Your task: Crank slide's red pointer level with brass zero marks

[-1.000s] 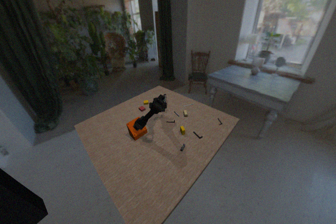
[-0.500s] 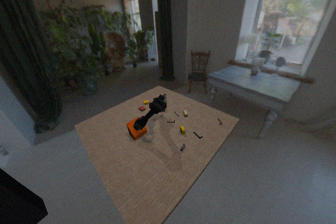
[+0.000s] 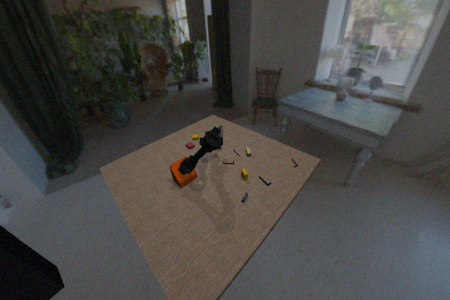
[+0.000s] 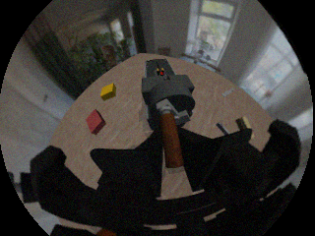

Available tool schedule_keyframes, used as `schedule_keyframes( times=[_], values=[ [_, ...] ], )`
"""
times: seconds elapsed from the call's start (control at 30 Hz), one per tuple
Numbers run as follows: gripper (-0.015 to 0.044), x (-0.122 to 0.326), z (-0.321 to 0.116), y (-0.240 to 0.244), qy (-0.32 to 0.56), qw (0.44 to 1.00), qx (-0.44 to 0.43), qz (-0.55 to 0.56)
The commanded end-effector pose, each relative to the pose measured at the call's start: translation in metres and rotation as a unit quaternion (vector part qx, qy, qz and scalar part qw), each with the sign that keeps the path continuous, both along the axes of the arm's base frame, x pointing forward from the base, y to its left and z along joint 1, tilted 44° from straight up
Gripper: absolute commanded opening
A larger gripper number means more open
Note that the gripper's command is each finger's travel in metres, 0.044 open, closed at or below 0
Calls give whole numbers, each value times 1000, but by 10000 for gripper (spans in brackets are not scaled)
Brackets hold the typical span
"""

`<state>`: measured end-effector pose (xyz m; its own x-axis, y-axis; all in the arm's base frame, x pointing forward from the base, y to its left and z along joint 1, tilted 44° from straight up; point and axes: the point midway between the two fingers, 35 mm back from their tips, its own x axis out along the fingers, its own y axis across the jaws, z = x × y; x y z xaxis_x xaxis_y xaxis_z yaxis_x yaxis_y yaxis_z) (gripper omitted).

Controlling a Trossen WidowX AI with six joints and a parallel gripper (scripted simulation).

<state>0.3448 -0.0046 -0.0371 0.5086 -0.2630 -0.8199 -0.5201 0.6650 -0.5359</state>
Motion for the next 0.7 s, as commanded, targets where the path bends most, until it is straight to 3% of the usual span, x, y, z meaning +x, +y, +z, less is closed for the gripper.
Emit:
schedule_keyframes(
  times=[0.0, 0.67],
  values=[
    [0, -5, -8, 2, 11, 1000, 5, 3],
    [0, -6, -10, 2, 11, 1000, 5, 3]
  ],
)
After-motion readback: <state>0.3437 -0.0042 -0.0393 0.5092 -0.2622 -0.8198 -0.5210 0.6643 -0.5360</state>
